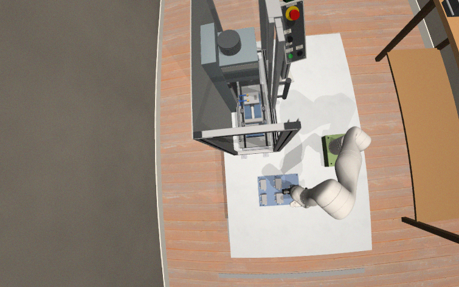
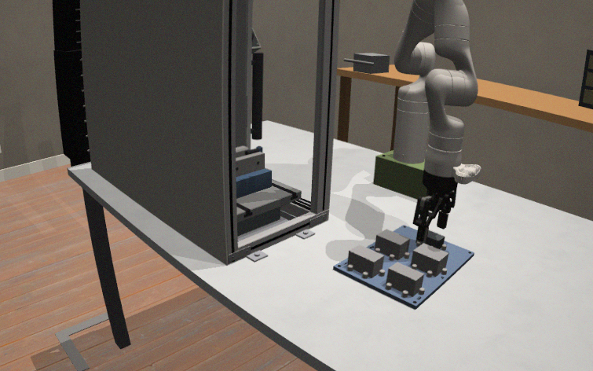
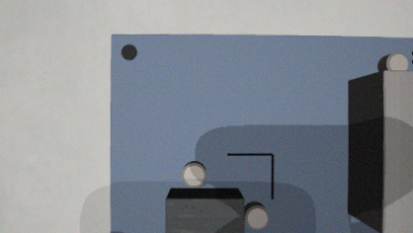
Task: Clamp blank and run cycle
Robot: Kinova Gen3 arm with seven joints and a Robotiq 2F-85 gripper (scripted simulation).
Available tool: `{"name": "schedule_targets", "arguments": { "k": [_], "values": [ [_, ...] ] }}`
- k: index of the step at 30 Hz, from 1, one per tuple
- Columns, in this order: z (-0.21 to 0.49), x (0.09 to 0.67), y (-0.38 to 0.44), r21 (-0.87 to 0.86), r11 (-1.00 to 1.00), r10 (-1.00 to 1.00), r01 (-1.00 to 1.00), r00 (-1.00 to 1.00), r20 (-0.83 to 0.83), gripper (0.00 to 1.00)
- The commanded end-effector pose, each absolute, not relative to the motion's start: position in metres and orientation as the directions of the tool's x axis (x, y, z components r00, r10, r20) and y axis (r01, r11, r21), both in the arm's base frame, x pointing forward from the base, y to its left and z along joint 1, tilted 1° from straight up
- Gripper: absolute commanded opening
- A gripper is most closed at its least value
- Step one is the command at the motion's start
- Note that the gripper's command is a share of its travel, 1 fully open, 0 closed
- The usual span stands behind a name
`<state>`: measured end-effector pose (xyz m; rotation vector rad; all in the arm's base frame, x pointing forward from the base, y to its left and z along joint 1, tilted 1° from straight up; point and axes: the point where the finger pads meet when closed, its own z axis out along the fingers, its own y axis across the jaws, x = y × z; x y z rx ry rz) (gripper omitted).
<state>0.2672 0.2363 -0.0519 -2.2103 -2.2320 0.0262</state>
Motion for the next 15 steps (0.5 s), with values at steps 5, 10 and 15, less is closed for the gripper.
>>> {"name": "schedule_targets", "arguments": {
  "k": [5,10,15],
  "values": [
    [-0.0519,0.2716,0.2363,-0.005,0.019,1.000,1.000,-0.019,-0.009,1.00],
    [-0.0520,0.2724,0.2365,-0.005,0.019,1.000,1.000,-0.019,-0.009,1.00],
    [-0.0520,0.2724,0.2365,-0.005,0.019,1.000,1.000,-0.019,-0.009,1.00]
  ]
}}
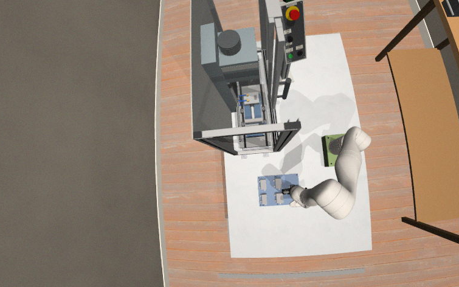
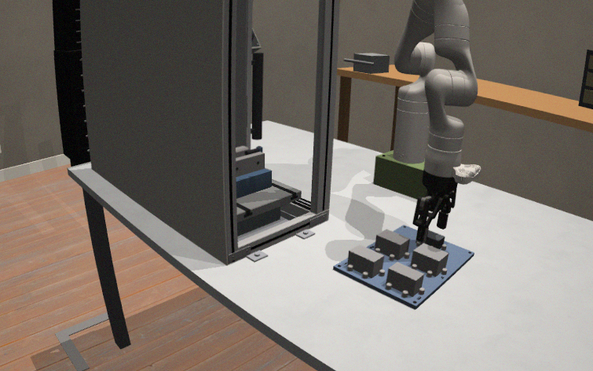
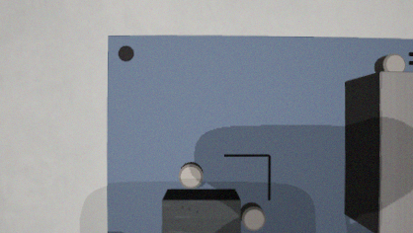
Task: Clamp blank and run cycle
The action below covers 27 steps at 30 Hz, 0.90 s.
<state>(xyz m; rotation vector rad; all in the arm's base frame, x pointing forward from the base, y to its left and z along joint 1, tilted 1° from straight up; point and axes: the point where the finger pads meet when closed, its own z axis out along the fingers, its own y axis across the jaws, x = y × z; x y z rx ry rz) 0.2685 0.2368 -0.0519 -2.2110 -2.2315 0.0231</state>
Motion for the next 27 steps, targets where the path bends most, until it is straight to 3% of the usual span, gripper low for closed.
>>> {"name": "schedule_targets", "arguments": {
  "k": [1,7,8,27],
  "values": [
    [-0.0520,0.2724,0.2365,-0.005,0.019,1.000,1.000,-0.019,-0.009,1.00],
    [-0.0520,0.2724,0.2365,-0.005,0.019,1.000,1.000,-0.019,-0.009,1.00],
    [-0.0514,0.2690,0.2371,-0.009,0.009,1.000,1.000,-0.009,-0.009,0.10],
    [-0.0504,0.2692,0.2372,-0.009,0.009,1.000,1.000,-0.009,-0.009,0.10]
  ]
}}
